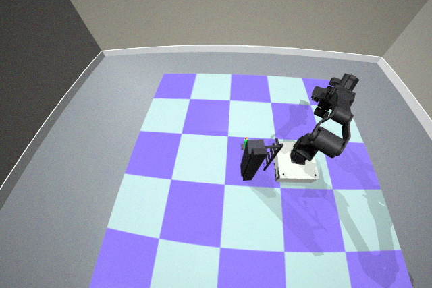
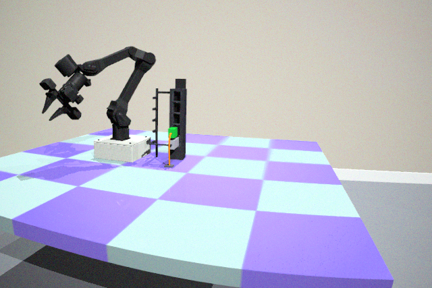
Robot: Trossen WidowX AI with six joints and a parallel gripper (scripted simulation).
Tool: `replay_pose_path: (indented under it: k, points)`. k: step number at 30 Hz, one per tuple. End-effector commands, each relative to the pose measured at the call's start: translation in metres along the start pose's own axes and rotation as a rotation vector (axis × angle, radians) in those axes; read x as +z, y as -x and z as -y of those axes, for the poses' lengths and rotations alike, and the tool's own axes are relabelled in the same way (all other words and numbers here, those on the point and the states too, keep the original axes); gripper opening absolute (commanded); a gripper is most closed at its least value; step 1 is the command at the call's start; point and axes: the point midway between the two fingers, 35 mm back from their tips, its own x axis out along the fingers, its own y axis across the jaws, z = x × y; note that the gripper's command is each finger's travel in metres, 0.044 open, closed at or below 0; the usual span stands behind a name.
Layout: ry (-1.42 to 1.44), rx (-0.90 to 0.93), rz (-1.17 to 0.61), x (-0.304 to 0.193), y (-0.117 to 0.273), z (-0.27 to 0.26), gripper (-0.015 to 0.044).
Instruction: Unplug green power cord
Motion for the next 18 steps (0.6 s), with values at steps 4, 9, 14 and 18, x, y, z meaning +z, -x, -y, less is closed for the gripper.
replay_pose_path:
  k: [4,9,14,18]
  points:
    - [-0.322,0.249,0.175,0.103,-0.005,-0.023,0.016]
    - [-0.492,0.419,0.193,0.157,0.007,-0.046,0.016]
    - [-0.6,0.567,0.157,0.2,0.025,-0.073,0.016]
    - [-0.662,0.672,0.103,0.23,0.045,-0.098,0.016]
